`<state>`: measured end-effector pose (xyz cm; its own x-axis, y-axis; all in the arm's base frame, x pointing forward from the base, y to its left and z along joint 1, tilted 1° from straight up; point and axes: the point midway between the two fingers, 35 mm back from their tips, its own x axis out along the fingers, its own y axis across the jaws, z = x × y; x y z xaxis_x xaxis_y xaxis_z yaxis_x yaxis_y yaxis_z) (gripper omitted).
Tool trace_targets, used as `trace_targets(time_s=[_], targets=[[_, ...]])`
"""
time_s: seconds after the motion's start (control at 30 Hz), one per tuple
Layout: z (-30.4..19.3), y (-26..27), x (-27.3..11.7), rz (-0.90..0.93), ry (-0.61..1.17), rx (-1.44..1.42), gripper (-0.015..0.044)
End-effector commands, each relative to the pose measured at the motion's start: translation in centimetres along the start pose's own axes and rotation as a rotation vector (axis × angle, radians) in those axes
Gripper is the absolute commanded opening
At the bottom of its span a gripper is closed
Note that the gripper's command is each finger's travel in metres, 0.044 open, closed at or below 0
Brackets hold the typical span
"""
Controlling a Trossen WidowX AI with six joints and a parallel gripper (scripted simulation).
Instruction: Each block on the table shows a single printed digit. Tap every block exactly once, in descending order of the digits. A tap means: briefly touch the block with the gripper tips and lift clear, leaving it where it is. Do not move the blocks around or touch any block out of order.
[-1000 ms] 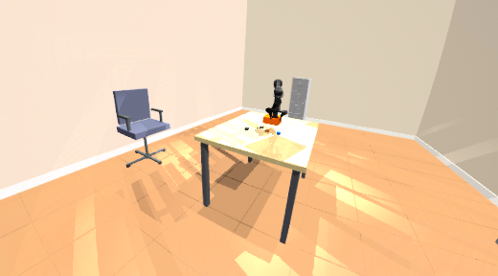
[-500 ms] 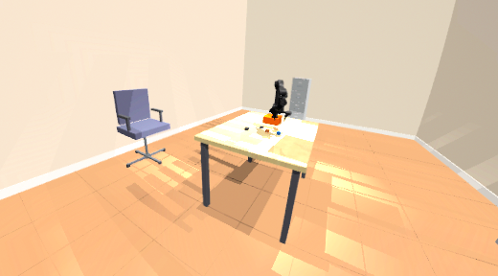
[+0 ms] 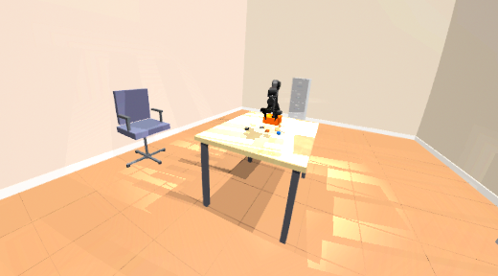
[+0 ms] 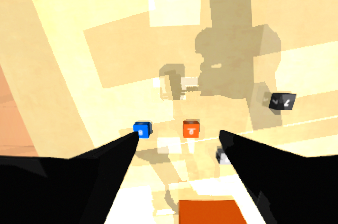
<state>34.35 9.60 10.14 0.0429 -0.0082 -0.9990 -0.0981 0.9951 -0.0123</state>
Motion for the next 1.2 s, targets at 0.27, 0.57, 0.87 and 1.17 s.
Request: trace_targets(time_s=[0.27,0.57,0.87,1.17], targets=[[1.3,-20.5,-0.2,-0.02,0.003,0.007,0.04],[0.7,-23.1,-0.2,-0.022,0.004,0.007,0.04],[0.7,-23.1,-0.2,-0.022,0.004,0.007,0.04],[0.8,-21.9,-0.2,-0.021,0.004,0.007,0.04]])
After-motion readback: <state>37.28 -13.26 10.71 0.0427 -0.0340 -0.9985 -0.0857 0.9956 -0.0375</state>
